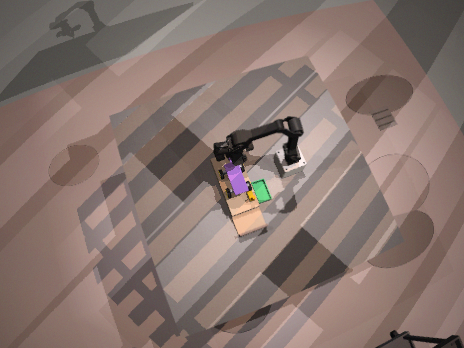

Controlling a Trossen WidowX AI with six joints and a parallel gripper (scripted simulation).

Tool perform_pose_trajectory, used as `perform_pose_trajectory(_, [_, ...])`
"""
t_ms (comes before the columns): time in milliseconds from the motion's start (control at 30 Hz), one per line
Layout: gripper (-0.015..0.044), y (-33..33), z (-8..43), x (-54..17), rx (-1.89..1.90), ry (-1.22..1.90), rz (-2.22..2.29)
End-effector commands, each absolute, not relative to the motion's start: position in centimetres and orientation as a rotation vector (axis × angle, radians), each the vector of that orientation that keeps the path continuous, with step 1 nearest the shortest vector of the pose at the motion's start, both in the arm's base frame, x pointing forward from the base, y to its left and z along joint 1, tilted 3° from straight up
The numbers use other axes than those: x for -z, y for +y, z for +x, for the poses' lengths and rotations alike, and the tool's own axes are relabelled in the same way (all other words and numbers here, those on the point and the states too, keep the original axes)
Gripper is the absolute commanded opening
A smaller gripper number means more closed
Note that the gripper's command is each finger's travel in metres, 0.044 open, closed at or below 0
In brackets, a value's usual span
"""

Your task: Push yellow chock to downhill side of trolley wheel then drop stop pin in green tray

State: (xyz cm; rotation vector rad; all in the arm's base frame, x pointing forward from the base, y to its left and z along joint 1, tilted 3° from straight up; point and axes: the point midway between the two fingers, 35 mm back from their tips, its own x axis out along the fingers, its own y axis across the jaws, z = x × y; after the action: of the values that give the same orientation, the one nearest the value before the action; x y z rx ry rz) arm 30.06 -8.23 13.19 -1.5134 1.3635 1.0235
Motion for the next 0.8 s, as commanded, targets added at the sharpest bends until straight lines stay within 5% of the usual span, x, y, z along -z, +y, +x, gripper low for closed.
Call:
perform_pose_trajectory(0, [0.0000,-8.9,30.2,-13.5,-1.020,1.359,-1.519])
perform_pose_trajectory(767, [0.0000,-10.4,25.5,-13.3,-1.023,1.362,-1.519])
